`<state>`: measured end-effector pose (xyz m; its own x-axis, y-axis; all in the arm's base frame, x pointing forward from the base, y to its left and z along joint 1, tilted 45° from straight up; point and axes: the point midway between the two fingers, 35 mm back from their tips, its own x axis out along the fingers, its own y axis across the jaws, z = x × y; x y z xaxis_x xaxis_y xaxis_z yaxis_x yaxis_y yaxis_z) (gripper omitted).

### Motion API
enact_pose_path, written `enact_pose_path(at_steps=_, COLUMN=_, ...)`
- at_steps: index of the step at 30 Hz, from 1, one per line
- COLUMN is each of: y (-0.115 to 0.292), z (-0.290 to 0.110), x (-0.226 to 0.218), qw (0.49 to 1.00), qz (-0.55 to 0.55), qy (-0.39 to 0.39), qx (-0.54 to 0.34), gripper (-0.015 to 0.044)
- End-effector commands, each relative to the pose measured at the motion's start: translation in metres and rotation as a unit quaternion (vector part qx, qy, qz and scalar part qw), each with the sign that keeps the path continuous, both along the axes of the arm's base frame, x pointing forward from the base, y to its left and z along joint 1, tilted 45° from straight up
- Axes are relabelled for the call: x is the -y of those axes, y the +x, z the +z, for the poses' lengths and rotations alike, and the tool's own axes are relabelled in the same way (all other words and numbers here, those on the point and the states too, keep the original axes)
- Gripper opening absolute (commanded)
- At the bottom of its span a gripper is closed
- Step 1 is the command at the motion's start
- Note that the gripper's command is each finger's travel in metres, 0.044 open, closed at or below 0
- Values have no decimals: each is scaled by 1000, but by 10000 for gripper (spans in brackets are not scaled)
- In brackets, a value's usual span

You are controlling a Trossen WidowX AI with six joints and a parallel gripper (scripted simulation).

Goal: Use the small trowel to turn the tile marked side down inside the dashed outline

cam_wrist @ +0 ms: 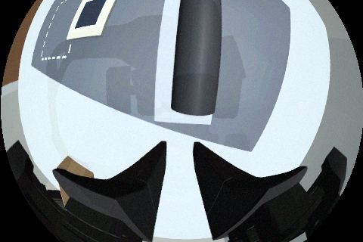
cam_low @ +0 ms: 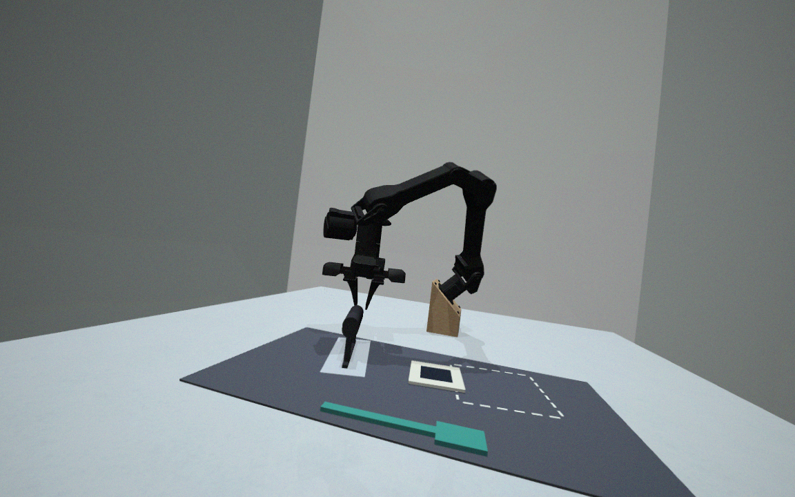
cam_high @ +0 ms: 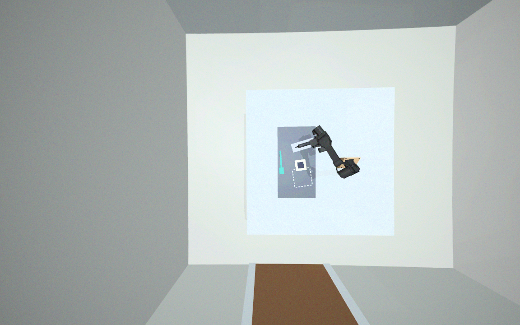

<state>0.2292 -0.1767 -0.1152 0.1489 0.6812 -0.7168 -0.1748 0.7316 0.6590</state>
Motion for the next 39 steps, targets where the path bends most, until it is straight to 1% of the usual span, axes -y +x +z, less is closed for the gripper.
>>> enact_pose_path(at_steps=1, y=0, z=3, x=4, qw=1000, qz=3, qy=-5, qx=3, gripper=100)
enact_pose_path(at_steps=11, y=0, z=1, x=0, qw=1000, qz=0, qy=0, qx=0, gripper=100)
enact_pose_path(at_steps=15, y=0, z=1, x=0, qw=1000, qz=0, qy=0, qx=0, gripper=0)
enact_pose_path(at_steps=30, y=0, z=1, x=0, qw=1000, qz=0, qy=0, qx=0, gripper=0)
enact_pose_path(at_steps=34, y=0, z=1, x=0, qw=1000, qz=0, qy=0, qx=0, gripper=100)
enact_pose_path(at_steps=39, y=0, z=1, x=0, qw=1000, qz=1, qy=0, qx=0, gripper=100)
